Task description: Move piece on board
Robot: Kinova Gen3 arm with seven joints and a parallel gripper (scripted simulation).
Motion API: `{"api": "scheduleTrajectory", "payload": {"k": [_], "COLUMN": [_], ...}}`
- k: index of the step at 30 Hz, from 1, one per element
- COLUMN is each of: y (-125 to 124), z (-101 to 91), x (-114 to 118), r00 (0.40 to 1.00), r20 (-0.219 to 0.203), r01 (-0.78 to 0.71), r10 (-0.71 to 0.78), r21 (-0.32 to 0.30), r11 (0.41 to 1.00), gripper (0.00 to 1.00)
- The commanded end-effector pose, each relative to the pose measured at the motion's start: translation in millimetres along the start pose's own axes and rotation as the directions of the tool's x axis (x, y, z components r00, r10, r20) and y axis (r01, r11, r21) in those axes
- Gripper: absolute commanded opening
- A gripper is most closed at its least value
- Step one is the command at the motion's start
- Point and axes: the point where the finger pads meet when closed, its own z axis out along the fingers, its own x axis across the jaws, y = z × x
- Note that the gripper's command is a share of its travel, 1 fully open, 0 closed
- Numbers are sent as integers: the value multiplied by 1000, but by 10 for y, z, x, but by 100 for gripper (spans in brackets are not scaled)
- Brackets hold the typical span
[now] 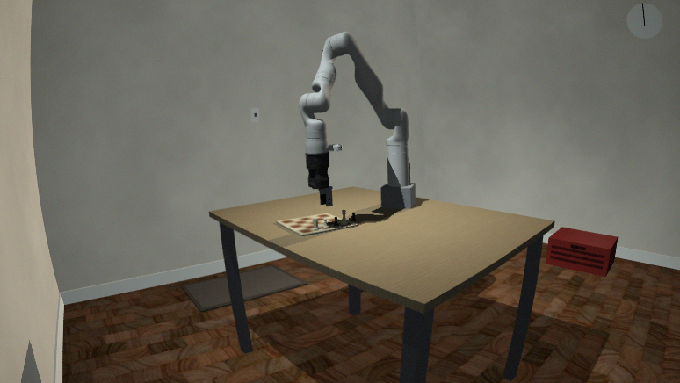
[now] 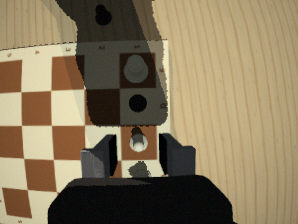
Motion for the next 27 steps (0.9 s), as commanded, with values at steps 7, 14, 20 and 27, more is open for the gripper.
{"api": "scheduleTrajectory", "payload": {"k": [7,14,20,27], "y": [63,63,63,63], "z": [-203,-203,-203,-203], "x": [4,4,4,4], "r00": [1000,1000,1000,1000], "r20": [-5,-5,-5,-5], "r01": [-3,-3,-3,-3], "r10": [3,3,3,3], "r21": [-21,-21,-21,-21], "r11": [1000,1000,1000,1000], "gripper": [68,100,100,100]}}
